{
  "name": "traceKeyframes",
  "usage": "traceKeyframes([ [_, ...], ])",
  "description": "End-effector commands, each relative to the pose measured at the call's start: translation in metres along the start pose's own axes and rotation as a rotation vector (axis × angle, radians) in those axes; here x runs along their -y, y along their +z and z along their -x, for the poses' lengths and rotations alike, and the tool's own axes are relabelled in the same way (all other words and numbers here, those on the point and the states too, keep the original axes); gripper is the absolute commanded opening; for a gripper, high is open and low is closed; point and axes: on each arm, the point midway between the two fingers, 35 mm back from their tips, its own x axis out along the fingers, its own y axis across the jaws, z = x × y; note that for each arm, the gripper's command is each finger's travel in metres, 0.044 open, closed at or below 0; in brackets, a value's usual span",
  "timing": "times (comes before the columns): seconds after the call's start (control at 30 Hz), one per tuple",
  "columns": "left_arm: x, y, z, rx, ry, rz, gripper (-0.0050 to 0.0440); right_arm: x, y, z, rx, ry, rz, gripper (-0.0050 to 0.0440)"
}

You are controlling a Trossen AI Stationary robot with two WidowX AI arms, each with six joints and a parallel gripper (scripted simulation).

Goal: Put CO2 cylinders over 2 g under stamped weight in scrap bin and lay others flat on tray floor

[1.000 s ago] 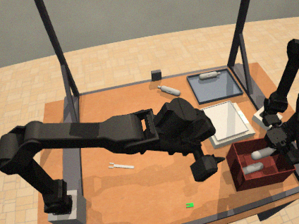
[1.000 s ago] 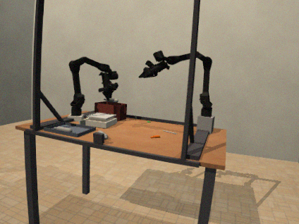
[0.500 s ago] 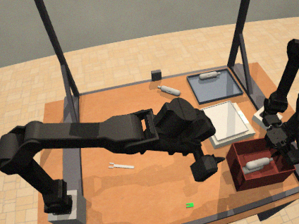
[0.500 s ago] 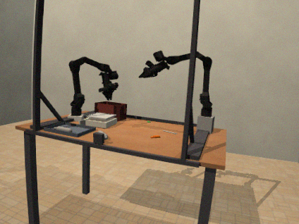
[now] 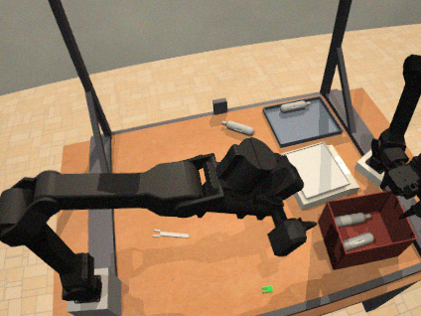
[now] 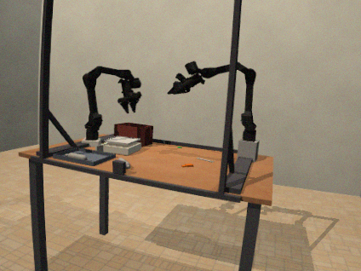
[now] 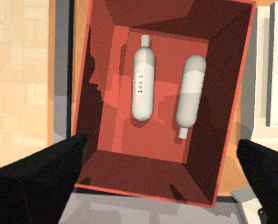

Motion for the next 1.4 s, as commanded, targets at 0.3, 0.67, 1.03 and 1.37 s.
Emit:
traceKeyframes([
  [0.3, 0.060, 0.023, -0.011, 0.016, -0.012, -0.081, 0.0440, -0.106, -0.018, 0.011, 0.025, 0.203, 0.123, 0.0440],
  [0.67, 0.129, 0.048, -0.037, 0.032, -0.043, -0.162, 0.0440, -0.225, -0.069, 0.044, 0.024, 0.449, 0.273, 0.0440],
  [1.03, 0.204, 0.083, -0.071, 0.033, -0.076, -0.238, 0.0440, -0.284, -0.107, 0.076, 0.023, 0.596, 0.363, 0.0440],
  [1.37, 0.301, 0.129, -0.095, 0.079, -0.123, -0.380, 0.0440, -0.293, -0.114, 0.082, 0.022, 0.620, 0.378, 0.0440],
])
